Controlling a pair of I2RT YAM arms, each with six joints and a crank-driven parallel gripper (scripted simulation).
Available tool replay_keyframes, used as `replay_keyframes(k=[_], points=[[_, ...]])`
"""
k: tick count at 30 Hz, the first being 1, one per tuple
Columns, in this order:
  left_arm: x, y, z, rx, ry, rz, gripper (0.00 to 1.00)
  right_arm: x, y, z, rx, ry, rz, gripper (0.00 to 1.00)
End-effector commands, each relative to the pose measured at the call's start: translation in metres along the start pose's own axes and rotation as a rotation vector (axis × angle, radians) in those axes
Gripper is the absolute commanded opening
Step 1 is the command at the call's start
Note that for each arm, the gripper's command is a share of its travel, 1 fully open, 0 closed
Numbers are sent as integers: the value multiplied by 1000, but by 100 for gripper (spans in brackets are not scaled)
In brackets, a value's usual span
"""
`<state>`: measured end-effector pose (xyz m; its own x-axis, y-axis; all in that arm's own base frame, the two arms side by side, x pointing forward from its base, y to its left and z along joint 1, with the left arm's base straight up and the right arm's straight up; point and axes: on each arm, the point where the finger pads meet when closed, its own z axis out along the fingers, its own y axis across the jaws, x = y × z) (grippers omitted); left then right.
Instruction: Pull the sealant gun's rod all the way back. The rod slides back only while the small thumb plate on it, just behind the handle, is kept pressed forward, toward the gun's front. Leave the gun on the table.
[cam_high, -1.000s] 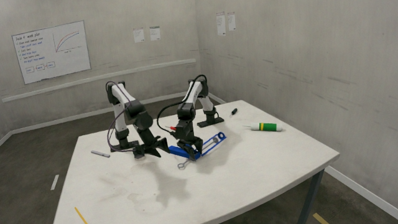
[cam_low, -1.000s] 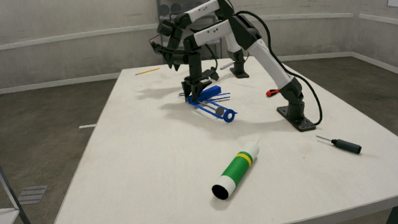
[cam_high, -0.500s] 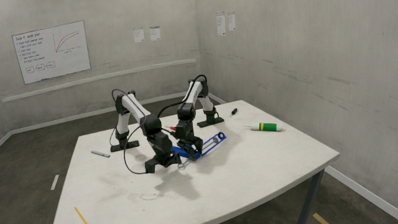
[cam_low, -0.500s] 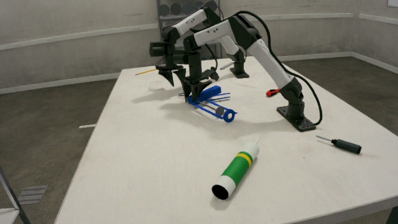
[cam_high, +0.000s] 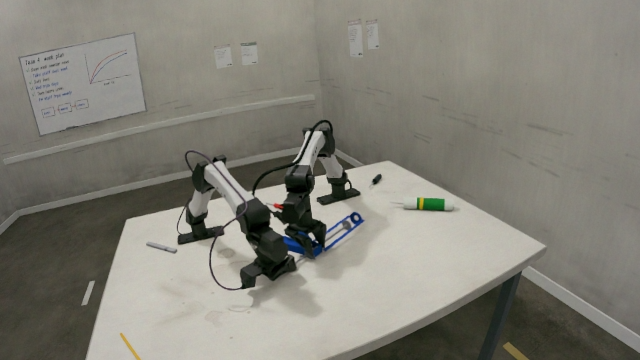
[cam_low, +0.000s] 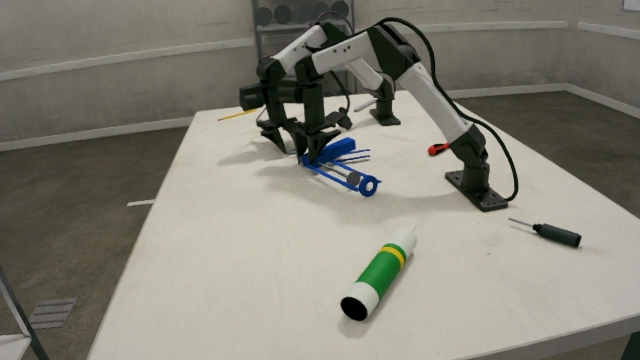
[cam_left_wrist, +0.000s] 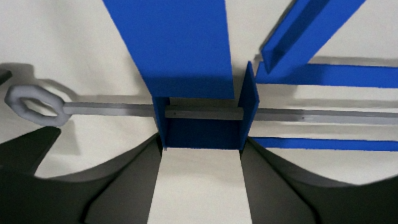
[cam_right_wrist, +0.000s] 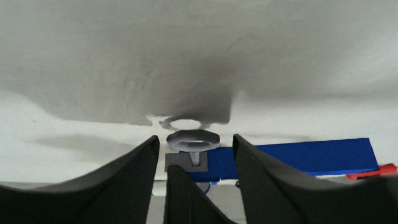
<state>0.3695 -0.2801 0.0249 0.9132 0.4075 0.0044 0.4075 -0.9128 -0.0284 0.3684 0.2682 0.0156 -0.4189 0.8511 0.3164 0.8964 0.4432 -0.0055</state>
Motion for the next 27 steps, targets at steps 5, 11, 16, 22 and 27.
replay_keyframes(k=[5,11,16,22,27], points=[[-1,2,1,-1,-1,5,55,4,-1,20,14,16,12,56],[-1,2,1,-1,-1,5,55,5,-1,23,14,16,12,50],[-1,2,1,-1,-1,5,55,7,3,8,-14,16,1,43],[-1,2,1,-1,-1,5,55,5,2,9,-10,16,4,34],[-1,2,1,-1,-1,5,55,3,-4,19,28,25,18,34]])
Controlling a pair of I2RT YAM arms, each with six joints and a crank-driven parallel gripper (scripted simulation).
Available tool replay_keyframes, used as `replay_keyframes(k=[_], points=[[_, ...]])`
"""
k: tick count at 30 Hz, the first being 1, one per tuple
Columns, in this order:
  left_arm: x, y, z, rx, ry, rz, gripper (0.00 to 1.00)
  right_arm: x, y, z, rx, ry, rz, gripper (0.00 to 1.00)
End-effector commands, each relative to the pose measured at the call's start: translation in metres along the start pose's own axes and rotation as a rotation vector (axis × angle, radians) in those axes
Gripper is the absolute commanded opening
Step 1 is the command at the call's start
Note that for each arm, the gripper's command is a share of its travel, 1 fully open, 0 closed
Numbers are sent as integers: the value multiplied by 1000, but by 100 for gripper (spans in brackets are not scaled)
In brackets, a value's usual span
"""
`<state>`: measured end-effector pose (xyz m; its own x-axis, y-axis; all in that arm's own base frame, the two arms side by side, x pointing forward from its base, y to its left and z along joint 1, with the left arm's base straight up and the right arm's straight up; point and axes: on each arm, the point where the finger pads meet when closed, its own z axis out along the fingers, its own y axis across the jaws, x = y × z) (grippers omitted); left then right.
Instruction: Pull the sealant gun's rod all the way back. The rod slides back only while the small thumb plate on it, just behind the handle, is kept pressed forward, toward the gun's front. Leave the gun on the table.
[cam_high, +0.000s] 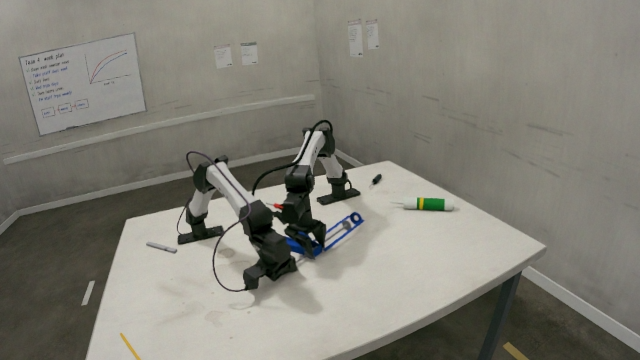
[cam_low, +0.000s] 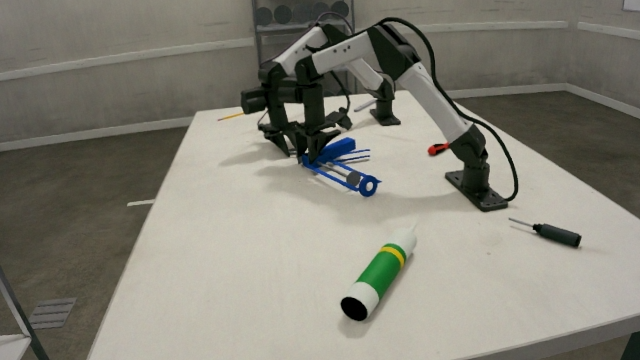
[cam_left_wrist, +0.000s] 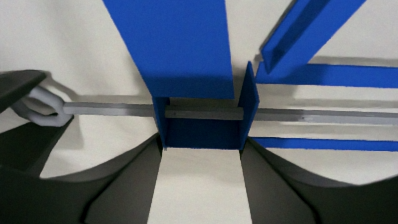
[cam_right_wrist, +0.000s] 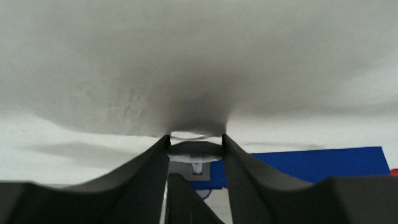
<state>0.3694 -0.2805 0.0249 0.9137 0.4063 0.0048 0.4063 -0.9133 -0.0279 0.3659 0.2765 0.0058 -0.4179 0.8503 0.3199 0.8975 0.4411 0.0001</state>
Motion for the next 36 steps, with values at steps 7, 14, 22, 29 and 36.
replay_keyframes(k=[7,14,22,29,36], points=[[-1,0,10,29,-11,3,55,-6,-5,6,30,9,11,34],[0,-6,11,61,-9,-12,55,-16,-2,4,21,-19,14,34],[0,-13,12,99,-15,-22,55,-27,1,1,11,-46,20,34],[0,-27,14,174,-27,-42,55,-46,2,-3,2,-82,33,34],[-2,-31,10,181,-34,-42,55,-62,3,-8,-2,-97,36,34]])
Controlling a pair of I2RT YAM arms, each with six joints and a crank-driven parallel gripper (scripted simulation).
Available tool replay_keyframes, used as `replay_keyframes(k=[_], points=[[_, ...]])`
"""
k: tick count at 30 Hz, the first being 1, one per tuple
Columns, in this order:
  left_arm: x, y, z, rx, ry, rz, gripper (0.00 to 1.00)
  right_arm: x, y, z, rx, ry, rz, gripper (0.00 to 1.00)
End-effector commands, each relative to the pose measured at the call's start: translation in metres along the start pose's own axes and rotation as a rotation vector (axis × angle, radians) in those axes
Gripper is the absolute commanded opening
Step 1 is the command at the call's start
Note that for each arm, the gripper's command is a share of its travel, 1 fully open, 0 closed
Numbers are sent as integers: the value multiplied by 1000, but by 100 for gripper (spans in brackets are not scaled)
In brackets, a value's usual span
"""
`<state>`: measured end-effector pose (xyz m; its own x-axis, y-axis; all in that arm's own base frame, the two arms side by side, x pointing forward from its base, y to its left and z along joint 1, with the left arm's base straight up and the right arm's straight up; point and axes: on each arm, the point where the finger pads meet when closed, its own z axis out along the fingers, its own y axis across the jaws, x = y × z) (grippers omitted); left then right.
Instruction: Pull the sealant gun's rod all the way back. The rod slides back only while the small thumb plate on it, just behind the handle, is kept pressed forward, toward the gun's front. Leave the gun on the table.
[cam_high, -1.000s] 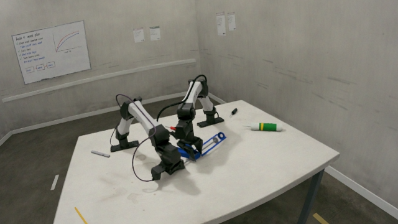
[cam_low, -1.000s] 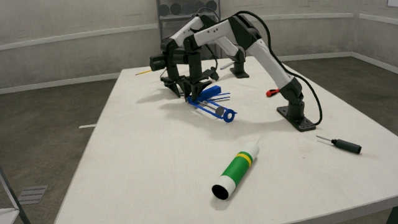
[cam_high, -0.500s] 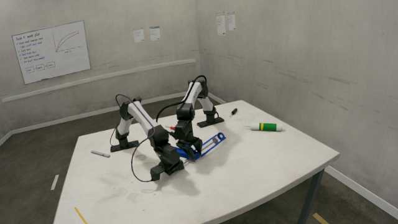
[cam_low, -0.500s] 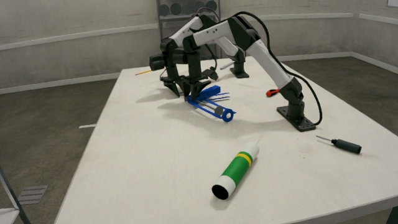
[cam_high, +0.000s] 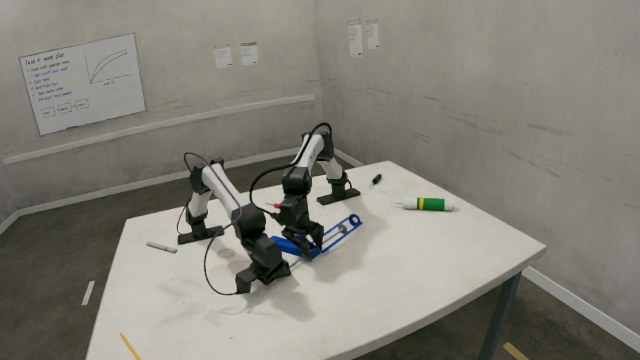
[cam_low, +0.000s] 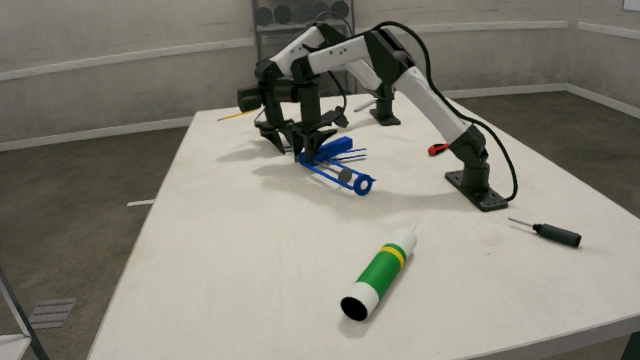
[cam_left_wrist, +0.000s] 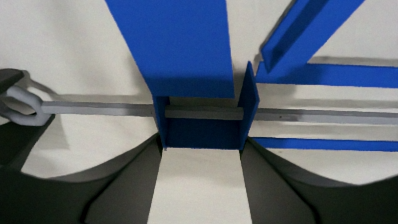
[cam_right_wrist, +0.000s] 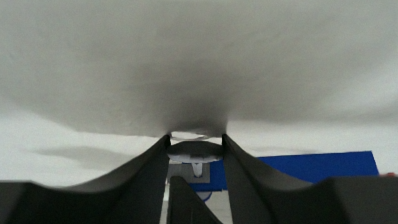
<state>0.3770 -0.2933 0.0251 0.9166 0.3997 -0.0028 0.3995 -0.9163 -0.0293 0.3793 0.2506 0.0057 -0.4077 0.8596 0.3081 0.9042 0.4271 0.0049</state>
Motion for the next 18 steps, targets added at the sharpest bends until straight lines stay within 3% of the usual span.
replay_keyframes(k=[1,8,18], points=[[-4,-45,11,176,-27,-49,55,-39,3,0,6,-84,22,34],[-3,-54,19,237,-34,-62,55,-65,4,-8,1,-107,24,34],[-5,-44,11,173,-26,-44,55,-88,4,-17,-1,-80,17,34]])
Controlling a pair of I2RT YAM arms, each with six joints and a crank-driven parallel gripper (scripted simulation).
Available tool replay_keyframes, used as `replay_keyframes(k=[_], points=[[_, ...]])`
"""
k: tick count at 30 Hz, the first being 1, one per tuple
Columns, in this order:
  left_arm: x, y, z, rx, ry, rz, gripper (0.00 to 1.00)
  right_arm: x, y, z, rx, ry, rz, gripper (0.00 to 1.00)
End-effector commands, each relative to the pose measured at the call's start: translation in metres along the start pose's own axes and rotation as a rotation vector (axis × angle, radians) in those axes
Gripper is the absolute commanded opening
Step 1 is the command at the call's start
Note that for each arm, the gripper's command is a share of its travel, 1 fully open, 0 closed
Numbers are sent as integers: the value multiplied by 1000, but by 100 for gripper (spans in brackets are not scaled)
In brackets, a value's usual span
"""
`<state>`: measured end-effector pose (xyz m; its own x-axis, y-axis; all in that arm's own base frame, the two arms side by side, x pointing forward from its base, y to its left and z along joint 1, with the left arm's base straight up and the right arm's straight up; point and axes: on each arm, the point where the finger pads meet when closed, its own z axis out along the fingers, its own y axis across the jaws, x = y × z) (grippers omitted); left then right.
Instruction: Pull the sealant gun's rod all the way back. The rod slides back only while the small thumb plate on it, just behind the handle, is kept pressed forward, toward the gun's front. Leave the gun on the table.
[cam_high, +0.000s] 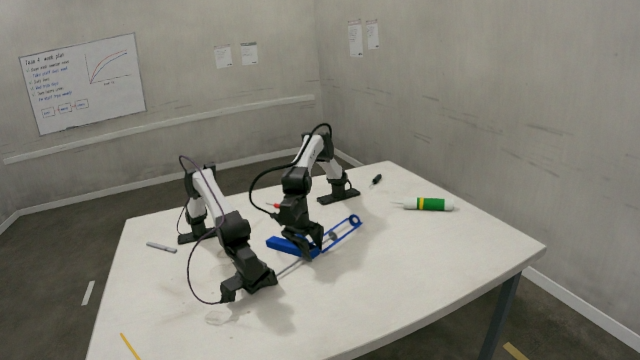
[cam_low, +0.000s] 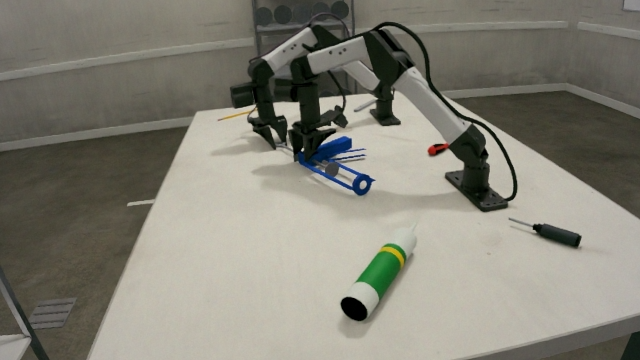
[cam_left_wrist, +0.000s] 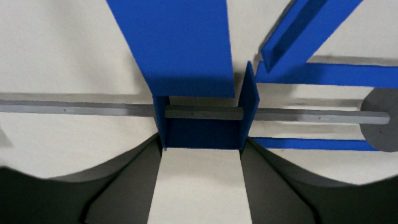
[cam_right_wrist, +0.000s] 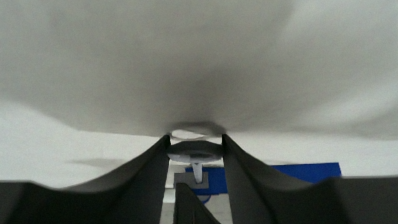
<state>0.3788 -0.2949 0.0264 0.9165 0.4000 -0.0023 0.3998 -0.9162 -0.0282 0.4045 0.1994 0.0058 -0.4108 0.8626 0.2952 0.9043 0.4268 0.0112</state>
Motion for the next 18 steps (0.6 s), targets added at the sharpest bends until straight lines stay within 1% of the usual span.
replay_keyframes(k=[1,2,7,8,9,17,18], points=[[-8,-49,12,187,-32,-43,55,-38,3,0,5,-65,17,34],[-6,-50,20,211,-30,-51,55,-42,2,-1,6,-75,17,34],[-6,-52,20,220,-31,-53,55,-53,3,-5,2,-68,16,34],[-5,-49,21,207,-26,-53,55,-55,3,-6,2,-66,15,34],[-5,-50,12,192,-20,-53,55,-57,3,-7,3,-65,15,34],[-6,-46,12,176,-26,-44,55,-66,2,-10,4,-52,11,34],[-7,-49,20,205,-37,-51,55,-67,5,-10,-6,-56,8,34]])
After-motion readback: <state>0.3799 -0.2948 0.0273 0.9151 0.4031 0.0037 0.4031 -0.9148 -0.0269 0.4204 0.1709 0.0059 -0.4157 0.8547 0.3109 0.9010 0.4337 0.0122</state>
